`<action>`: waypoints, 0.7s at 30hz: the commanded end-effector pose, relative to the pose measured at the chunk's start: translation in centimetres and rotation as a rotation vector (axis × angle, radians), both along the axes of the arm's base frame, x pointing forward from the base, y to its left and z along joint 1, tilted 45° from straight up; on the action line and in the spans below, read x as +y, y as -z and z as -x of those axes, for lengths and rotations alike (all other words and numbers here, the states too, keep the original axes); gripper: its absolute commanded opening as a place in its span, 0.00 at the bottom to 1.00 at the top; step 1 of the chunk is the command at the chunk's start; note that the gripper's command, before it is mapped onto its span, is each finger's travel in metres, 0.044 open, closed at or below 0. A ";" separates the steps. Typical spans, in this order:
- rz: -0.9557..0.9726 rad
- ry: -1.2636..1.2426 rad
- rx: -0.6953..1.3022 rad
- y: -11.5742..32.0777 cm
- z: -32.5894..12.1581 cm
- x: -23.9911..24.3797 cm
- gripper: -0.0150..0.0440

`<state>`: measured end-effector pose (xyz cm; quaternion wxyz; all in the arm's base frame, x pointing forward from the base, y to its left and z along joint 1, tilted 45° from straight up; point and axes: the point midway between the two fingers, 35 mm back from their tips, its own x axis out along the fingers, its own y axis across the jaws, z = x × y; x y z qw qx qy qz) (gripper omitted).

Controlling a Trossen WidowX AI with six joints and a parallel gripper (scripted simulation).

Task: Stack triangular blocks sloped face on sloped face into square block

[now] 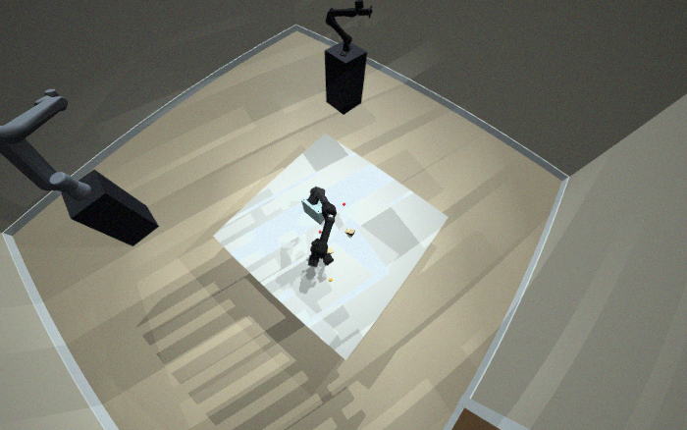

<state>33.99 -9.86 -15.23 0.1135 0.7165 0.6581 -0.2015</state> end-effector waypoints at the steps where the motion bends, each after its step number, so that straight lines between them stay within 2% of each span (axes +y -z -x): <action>1: 0.025 -0.045 -0.119 0.0 0.1 0.0 0.25; 21: 0.183 -0.315 -0.726 0.1 0.1 0.2 0.25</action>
